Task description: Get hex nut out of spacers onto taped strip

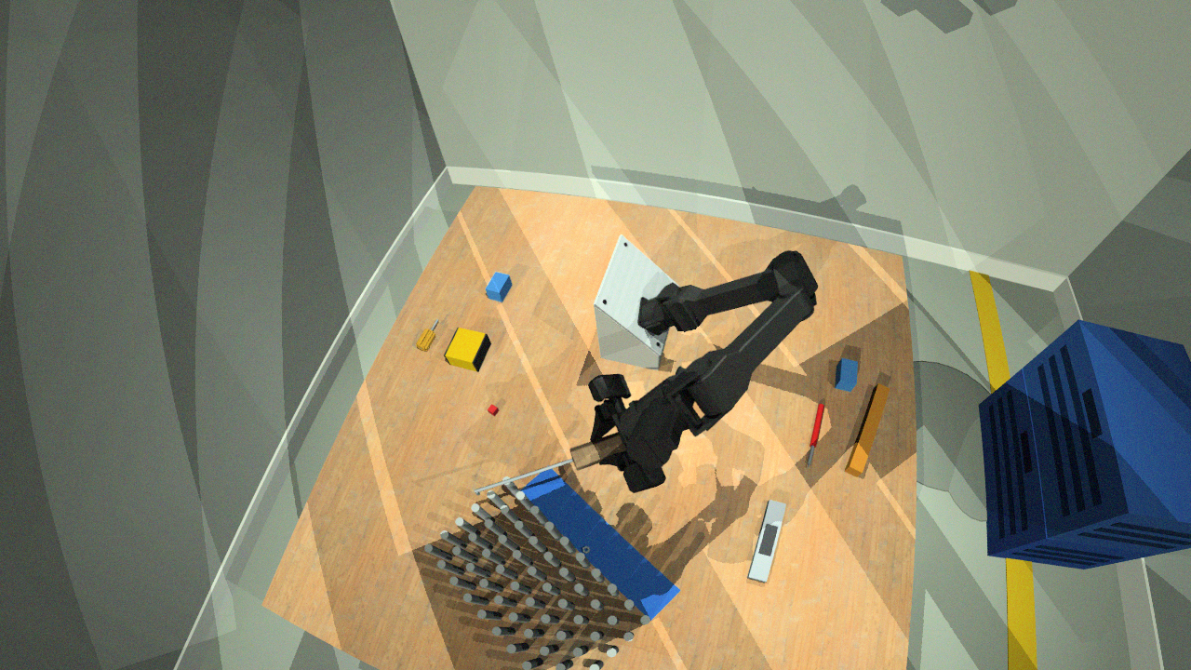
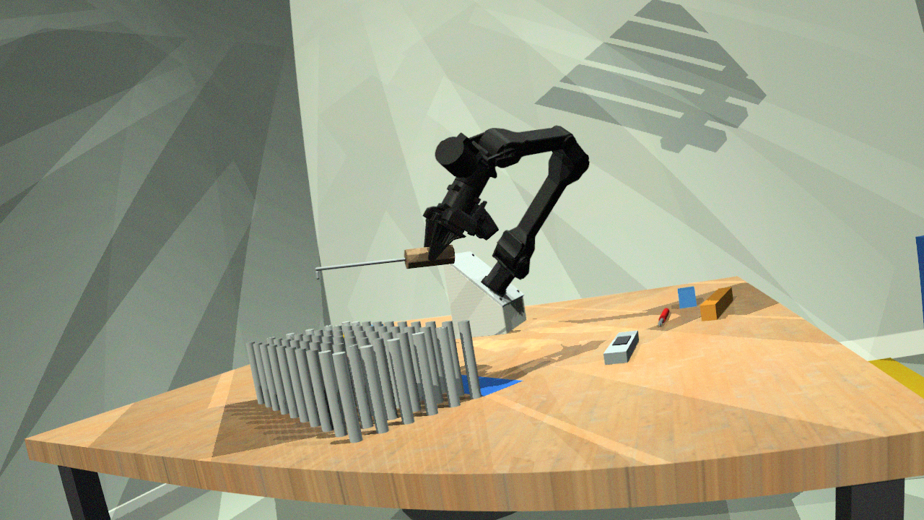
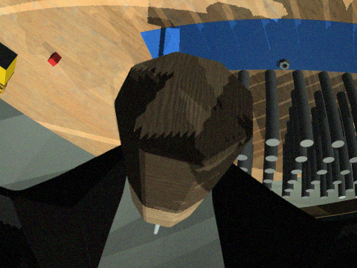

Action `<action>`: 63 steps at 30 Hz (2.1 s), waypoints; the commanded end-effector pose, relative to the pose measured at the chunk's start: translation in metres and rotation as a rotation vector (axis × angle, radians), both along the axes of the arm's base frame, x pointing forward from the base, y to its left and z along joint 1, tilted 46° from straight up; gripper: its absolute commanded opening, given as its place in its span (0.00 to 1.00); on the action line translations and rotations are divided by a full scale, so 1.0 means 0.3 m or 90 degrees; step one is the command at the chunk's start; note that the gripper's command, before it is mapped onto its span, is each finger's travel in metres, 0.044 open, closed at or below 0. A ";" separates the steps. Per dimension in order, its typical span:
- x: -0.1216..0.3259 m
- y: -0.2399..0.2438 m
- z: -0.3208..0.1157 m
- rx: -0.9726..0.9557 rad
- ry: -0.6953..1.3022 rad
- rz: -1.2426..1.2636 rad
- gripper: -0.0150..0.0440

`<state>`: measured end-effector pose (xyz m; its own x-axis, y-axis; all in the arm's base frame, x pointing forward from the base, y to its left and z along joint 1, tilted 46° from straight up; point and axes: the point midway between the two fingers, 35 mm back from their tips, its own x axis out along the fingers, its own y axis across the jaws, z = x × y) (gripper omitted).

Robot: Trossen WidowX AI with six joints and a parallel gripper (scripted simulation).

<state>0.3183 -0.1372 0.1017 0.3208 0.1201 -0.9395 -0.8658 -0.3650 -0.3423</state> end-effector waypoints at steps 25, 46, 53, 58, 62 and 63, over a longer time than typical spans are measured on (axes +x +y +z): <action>-0.018 -0.408 -0.290 0.017 0.148 -0.169 0.25; -0.163 -0.650 -0.591 0.051 0.260 -0.276 0.25; -0.235 -0.709 -0.702 0.066 0.296 -0.309 0.25; -0.292 -0.742 -0.783 0.078 0.322 -0.331 0.25; -0.341 -0.763 -0.848 0.088 0.343 -0.349 0.25; -0.353 -0.767 -0.865 0.090 0.348 -0.353 0.25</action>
